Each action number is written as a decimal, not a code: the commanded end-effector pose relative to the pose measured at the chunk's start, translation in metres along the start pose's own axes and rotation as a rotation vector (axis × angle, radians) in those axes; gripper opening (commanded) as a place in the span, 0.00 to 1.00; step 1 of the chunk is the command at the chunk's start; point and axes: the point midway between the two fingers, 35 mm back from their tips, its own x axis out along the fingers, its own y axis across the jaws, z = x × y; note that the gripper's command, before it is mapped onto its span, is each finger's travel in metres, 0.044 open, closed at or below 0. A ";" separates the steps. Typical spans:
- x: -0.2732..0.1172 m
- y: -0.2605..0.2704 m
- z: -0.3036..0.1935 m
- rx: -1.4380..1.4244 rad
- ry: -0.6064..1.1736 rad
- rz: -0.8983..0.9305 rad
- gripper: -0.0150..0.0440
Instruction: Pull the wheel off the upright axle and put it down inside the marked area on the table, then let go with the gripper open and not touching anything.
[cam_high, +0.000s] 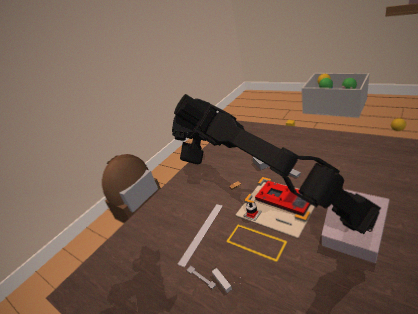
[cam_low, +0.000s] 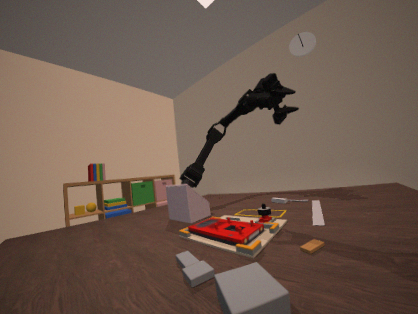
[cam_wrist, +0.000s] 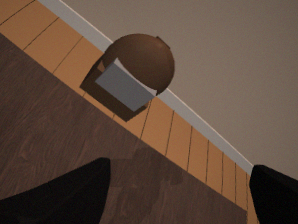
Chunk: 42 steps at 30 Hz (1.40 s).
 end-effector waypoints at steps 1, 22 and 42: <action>0.024 0.013 -0.050 0.044 0.158 0.085 0.76; 0.025 0.107 -0.271 0.482 0.961 0.574 0.76; 0.061 0.160 -0.307 0.484 0.960 0.576 0.76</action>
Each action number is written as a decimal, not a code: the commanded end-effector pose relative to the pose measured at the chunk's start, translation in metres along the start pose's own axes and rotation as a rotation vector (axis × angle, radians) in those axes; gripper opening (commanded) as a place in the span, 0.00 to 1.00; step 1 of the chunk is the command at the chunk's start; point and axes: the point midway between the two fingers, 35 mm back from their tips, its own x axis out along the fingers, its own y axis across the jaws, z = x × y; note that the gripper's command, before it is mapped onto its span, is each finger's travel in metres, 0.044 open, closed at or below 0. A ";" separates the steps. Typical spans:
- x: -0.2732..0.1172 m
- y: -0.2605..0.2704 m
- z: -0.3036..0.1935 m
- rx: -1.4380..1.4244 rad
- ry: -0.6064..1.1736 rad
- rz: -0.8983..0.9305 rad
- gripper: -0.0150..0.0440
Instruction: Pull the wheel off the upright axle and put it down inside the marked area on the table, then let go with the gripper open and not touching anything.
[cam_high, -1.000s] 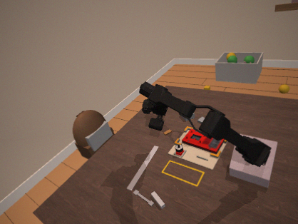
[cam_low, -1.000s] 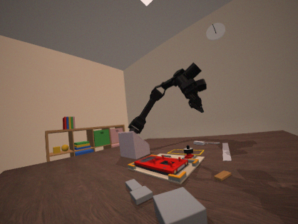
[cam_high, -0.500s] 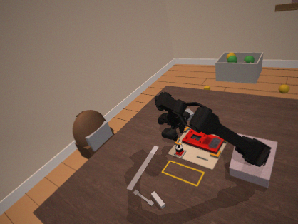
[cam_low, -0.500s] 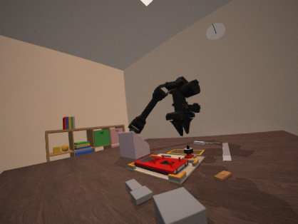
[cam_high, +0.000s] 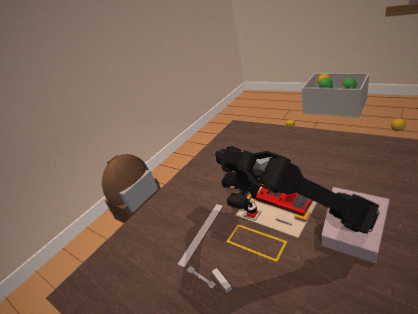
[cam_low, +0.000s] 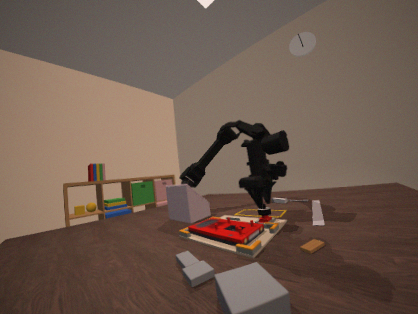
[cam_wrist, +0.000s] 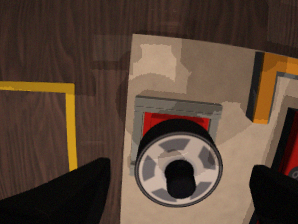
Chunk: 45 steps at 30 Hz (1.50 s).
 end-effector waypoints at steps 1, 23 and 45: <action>0.020 0.001 -0.004 0.008 0.010 0.007 0.76; 0.015 0.001 -0.004 0.003 0.018 0.004 0.25; 0.008 0.001 -0.004 0.004 0.016 0.004 0.25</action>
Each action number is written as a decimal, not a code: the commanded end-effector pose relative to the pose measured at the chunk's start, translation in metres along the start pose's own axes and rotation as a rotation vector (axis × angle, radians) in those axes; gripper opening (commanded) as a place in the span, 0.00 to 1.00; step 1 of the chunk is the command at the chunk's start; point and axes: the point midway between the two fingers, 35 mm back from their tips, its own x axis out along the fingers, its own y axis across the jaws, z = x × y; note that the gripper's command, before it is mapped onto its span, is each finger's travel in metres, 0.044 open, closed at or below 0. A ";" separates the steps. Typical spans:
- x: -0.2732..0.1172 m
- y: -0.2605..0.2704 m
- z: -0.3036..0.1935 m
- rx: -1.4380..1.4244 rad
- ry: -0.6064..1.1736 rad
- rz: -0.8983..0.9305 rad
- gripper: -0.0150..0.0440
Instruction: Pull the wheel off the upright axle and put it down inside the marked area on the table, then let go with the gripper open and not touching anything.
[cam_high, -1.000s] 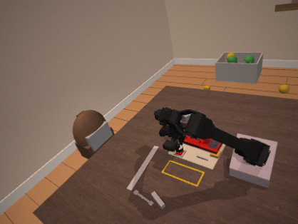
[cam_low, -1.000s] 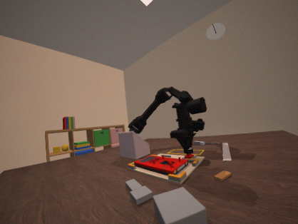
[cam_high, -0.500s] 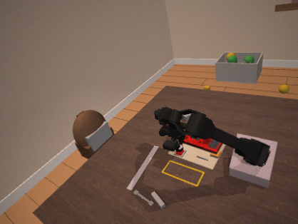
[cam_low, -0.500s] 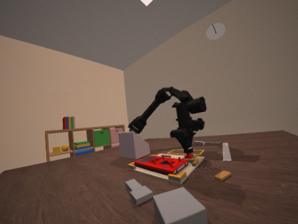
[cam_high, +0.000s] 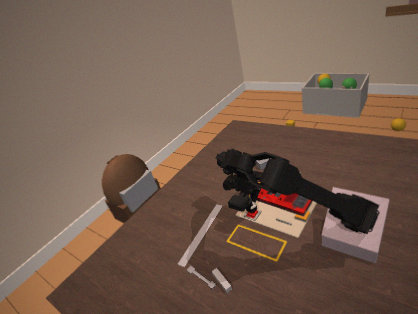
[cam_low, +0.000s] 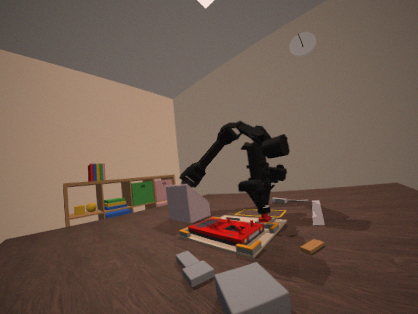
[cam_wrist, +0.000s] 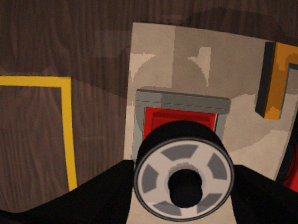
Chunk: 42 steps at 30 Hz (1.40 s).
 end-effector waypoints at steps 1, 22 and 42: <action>-0.002 0.000 0.000 -0.002 -0.002 -0.001 0.25; -0.009 -0.001 0.000 -0.001 -0.003 -0.001 0.25; -0.016 -0.001 0.001 0.000 -0.005 -0.001 0.25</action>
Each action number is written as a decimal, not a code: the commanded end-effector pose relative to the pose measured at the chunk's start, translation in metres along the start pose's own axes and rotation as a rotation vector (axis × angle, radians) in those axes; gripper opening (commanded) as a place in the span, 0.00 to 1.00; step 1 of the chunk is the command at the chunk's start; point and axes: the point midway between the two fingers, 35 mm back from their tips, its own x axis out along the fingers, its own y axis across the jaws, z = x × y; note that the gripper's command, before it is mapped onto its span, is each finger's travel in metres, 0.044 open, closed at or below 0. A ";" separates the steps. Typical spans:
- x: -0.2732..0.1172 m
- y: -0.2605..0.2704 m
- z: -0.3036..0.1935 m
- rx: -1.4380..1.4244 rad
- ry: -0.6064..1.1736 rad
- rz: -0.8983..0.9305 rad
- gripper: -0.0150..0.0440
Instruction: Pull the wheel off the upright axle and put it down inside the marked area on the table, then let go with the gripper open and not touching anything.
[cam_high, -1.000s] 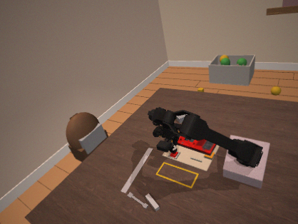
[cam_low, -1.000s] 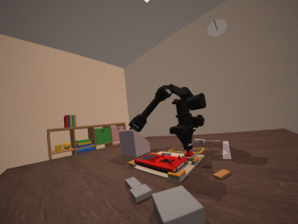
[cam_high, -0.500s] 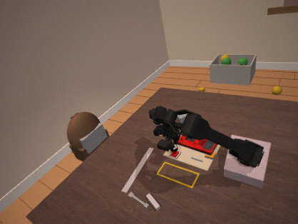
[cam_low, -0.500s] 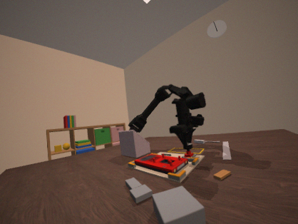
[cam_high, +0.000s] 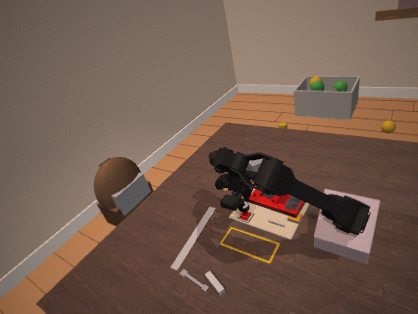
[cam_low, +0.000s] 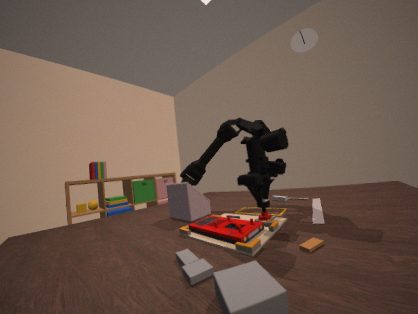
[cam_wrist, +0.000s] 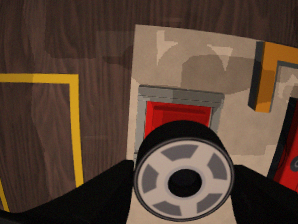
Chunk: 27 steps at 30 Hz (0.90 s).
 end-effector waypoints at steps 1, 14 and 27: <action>-0.003 -0.001 0.001 -0.003 -0.003 -0.004 0.25; -0.007 -0.001 0.001 -0.002 -0.003 -0.003 0.25; -0.011 -0.001 0.000 -0.002 -0.004 -0.003 0.25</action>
